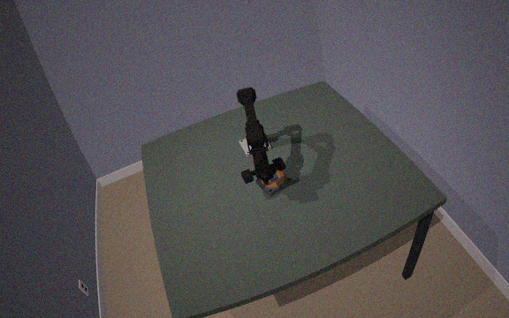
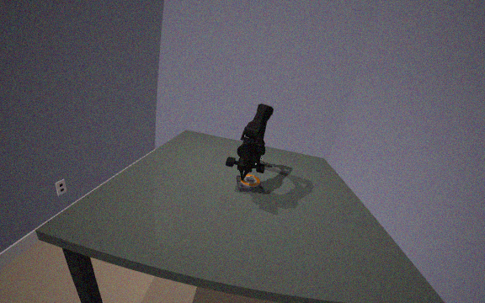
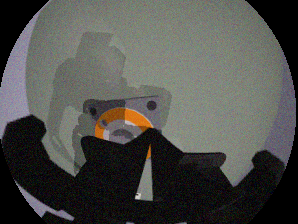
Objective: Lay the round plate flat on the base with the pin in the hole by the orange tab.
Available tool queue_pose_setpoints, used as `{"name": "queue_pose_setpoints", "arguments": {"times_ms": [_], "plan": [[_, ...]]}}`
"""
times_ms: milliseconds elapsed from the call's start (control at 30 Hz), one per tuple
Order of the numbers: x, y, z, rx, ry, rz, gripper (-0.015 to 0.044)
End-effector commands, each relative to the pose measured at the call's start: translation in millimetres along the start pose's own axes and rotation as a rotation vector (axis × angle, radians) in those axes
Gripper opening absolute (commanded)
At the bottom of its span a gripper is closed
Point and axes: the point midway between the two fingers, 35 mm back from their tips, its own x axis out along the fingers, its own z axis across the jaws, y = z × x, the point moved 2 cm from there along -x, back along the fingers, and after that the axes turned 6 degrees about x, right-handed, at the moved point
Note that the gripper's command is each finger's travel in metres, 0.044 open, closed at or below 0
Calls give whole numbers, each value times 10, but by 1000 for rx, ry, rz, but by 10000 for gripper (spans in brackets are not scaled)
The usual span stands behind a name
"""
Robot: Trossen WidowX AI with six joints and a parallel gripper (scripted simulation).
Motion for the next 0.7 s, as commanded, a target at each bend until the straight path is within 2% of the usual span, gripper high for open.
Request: {"name": "queue_pose_setpoints", "arguments": {"times_ms": [0,667], "plan": [[9,64,-56,-1,5,1,0],[4,288,-135,-1,5,3,0]]}}
